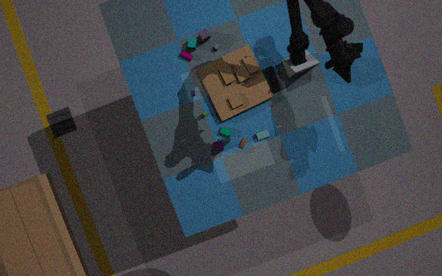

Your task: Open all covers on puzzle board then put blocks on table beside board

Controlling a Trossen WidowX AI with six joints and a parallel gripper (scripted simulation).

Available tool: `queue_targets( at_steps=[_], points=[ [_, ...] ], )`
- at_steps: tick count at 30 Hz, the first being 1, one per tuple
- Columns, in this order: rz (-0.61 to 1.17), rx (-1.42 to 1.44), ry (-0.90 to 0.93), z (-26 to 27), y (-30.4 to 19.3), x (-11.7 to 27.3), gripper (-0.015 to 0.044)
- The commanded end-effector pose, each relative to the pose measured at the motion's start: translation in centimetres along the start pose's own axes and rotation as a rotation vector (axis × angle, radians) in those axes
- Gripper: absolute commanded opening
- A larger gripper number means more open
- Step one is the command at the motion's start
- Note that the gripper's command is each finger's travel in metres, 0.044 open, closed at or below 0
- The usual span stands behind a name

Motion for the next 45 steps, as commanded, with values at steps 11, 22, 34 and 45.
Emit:
queue_targets(
  at_steps=[11, 22, 34, 45],
  points=[
    [0.210, -0.338, 0.081, 0.3, -6.0, -1.6, 0.0000],
    [0.385, -0.663, 0.133, 1.3, -11.2, -2.5, 0.0000],
    [0.619, -1.020, 0.150, 3.1, -16.8, -2.8, 0.0000],
    [0.852, -1.336, 0.134, 5.4, -21.8, -2.3, 0.0000]
  ],
)
Point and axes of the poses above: the point midway between the two fingers, 35 mm back from their tips, its own x axis back along the fingers, its own z axis across the jaws, y = z × x, the point moved 4 cm from there along x, back along the fingers, and after that the axes turned 5 degrees about -x, right-handed, at the moved point
